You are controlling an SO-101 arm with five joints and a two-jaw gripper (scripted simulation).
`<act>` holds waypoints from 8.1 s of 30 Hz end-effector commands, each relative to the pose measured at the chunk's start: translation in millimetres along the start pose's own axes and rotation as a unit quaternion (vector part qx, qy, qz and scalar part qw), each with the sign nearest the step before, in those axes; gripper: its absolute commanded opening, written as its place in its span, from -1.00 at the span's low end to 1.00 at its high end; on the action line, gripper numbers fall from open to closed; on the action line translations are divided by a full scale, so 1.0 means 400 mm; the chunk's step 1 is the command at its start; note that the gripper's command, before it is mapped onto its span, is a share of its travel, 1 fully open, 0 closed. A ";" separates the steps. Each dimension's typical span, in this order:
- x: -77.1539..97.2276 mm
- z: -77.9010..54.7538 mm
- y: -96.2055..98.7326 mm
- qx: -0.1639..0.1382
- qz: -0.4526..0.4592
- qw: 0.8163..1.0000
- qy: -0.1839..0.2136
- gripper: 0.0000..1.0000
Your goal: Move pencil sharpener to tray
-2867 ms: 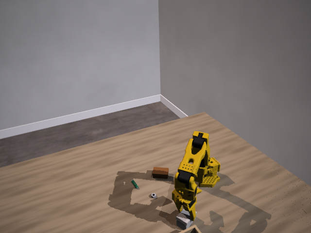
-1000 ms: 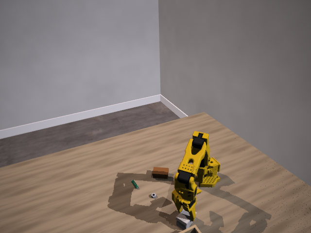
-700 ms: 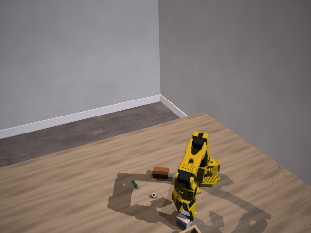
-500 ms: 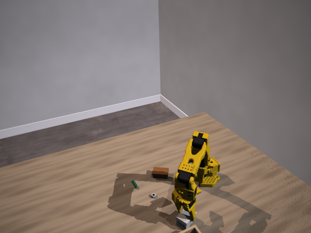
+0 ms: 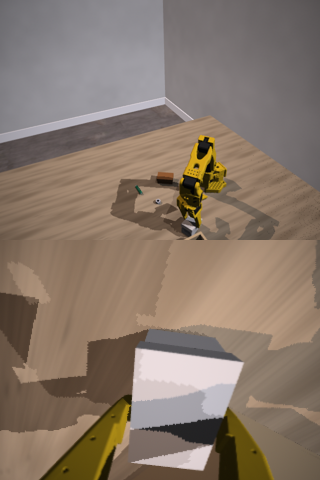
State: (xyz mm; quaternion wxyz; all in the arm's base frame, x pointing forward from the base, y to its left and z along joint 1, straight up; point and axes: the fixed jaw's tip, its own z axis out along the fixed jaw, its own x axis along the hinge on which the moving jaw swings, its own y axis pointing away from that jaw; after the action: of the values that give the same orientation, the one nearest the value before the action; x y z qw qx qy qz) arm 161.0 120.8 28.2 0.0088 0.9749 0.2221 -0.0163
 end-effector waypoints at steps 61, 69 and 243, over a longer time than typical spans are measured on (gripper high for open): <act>0.020 -0.010 -0.003 0.005 -0.002 1.000 0.018 -0.55; 0.020 -0.006 -0.003 0.005 -0.002 1.000 0.018 -0.55; 0.027 -0.077 -0.011 0.005 -0.002 1.000 0.018 -0.40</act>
State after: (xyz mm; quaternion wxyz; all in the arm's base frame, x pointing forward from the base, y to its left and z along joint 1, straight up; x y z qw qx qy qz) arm 165.0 124.2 44.4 0.0151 0.9744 0.2226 -0.0290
